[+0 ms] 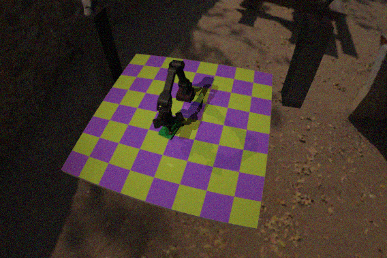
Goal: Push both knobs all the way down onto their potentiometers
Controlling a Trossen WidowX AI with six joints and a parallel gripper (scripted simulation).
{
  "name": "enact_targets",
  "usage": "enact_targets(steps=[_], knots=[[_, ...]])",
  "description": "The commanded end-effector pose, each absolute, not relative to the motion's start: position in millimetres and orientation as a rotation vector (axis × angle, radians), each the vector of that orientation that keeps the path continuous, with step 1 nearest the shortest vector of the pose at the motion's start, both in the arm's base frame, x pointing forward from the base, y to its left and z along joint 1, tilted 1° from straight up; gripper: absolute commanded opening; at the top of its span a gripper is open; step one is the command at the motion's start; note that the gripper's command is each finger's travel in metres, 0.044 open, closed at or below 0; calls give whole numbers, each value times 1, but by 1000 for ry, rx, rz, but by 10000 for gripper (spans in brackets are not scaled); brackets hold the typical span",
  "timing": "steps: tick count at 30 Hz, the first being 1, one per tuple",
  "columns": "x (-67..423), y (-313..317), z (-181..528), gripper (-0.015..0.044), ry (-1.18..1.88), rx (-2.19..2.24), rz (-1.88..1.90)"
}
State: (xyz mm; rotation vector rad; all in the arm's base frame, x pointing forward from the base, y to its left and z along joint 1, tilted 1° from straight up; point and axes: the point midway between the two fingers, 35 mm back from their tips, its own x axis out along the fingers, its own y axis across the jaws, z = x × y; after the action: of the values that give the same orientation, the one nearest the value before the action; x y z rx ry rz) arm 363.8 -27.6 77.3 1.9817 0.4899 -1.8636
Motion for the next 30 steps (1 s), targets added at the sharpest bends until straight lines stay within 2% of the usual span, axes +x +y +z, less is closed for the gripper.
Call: enact_targets(steps=[1, 30], knots=[[363, -27, 77, 0, 490, 1979, -1873], [364, -27, 71, 0, 491, 1979, -1873]])
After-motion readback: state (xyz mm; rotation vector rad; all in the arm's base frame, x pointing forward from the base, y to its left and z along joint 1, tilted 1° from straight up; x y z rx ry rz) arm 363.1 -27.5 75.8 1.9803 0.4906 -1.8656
